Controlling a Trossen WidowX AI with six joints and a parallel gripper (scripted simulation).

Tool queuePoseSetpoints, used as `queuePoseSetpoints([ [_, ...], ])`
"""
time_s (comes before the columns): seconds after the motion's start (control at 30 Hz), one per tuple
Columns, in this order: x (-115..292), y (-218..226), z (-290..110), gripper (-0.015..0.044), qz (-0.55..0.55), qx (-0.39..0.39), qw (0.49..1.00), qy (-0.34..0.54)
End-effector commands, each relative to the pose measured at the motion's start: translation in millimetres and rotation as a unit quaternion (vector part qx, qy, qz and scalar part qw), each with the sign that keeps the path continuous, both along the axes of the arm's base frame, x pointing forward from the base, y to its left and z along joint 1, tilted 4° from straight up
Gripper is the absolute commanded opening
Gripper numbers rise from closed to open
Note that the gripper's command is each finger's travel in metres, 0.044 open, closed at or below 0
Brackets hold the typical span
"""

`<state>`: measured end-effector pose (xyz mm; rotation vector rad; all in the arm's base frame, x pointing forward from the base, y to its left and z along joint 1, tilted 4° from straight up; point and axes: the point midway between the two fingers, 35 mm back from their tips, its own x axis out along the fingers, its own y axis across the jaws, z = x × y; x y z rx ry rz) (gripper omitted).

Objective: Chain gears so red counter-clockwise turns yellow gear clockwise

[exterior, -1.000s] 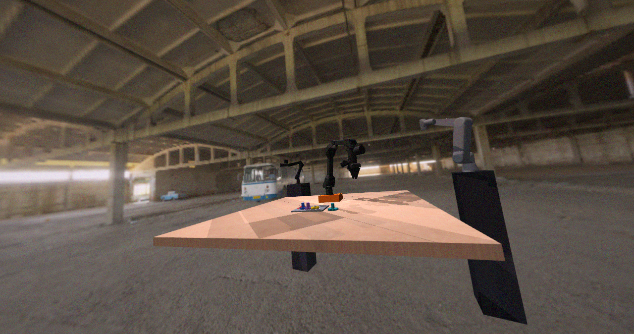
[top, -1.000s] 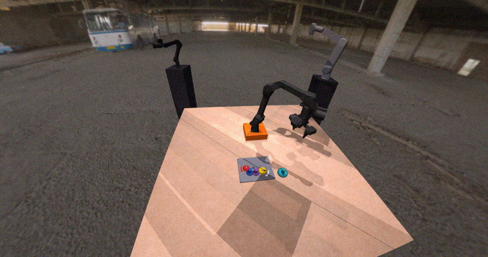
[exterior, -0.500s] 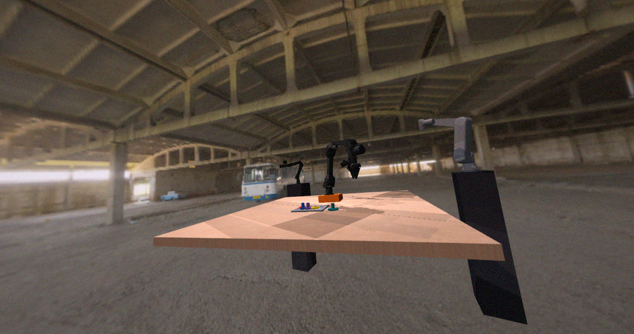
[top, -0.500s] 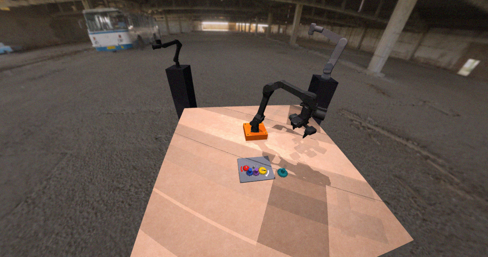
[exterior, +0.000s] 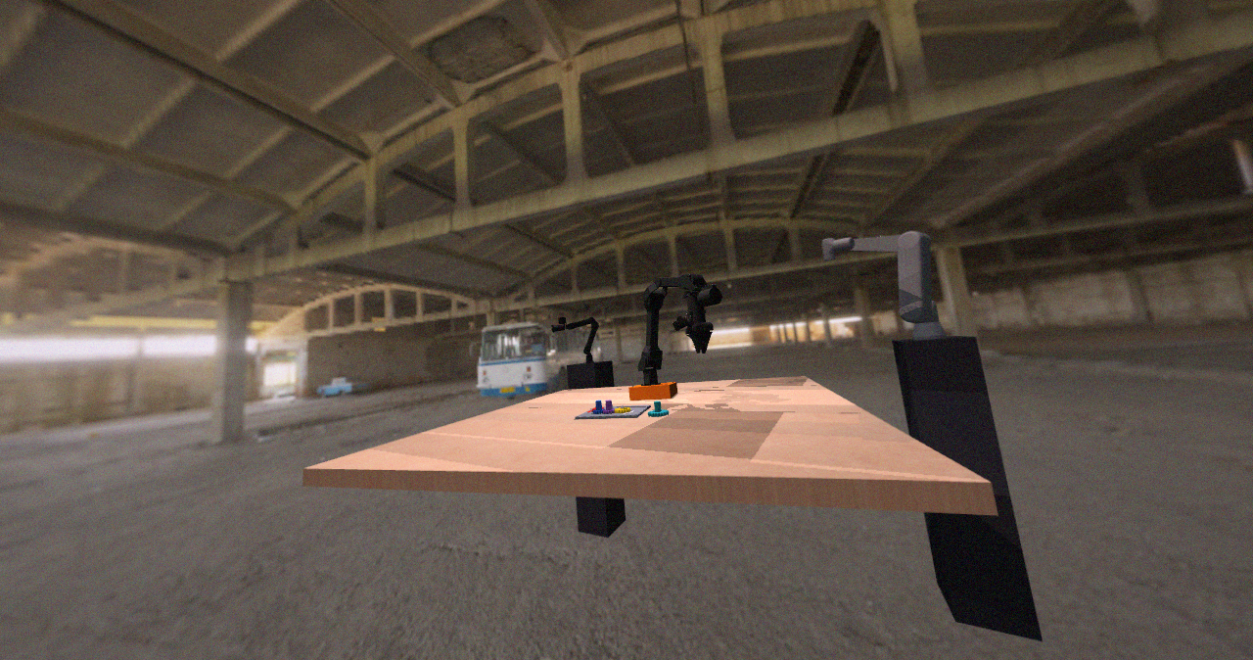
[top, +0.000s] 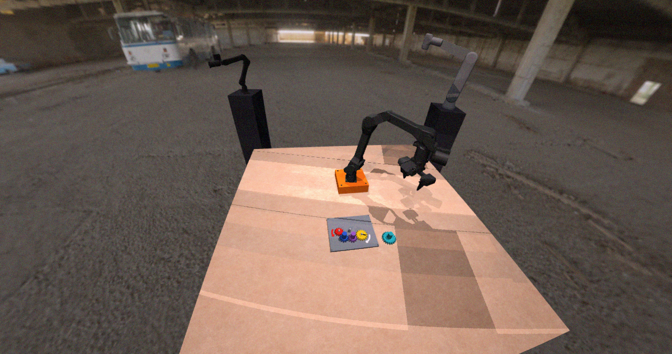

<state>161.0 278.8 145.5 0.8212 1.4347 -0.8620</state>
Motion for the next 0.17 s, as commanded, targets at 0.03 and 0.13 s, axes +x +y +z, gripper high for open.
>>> queuePoseSetpoints([
  [0.03, -0.9, 0.0, 0.2, 0.0440, -0.002, 0.000, 1.000, 0.002],
  [0.13, -0.9, 0.0, 0.2, 0.0440, -0.002, 0.000, 1.000, 0.002],
])
